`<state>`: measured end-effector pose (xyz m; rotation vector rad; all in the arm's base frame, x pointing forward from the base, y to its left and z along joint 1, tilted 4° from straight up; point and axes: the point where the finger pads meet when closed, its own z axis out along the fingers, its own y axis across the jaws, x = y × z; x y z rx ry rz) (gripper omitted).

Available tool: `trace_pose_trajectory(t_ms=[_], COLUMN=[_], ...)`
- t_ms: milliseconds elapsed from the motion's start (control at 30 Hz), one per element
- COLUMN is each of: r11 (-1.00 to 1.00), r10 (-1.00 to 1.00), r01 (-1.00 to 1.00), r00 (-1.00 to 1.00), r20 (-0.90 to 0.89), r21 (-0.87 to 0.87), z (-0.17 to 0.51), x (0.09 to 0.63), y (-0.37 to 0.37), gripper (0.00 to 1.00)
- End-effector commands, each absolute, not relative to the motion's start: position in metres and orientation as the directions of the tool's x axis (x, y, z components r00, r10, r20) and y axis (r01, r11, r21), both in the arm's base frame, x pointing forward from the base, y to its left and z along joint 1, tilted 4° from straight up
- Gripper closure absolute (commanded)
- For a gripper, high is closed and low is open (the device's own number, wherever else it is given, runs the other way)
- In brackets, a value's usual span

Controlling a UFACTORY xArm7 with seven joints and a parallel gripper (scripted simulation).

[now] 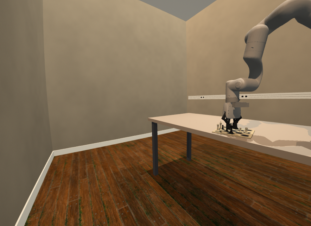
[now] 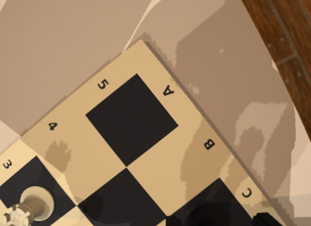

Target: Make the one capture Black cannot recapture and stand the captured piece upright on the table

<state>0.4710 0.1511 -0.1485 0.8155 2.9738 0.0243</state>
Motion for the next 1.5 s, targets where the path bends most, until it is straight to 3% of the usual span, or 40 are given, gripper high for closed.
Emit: trace_pose_trajectory(t_ms=[0,1267,1300,1467], r11=[0.86,0.86,0.86,0.86], r10=[0.51,0.51,0.51,0.51], r01=[0.509,0.509,0.509,0.509], r00=[-0.858,-0.858,-0.858,-0.858], r20=[-0.054,-0.054,-0.054,-0.054], r21=[0.033,0.033,0.033,0.033], z=[-0.1526,-0.1534,-0.1534,-0.1534], x=[0.4731,0.4731,0.4731,0.4731], y=[0.1516,0.1516,0.1516,0.1516], gripper=[0.57,0.57,1.0,1.0])
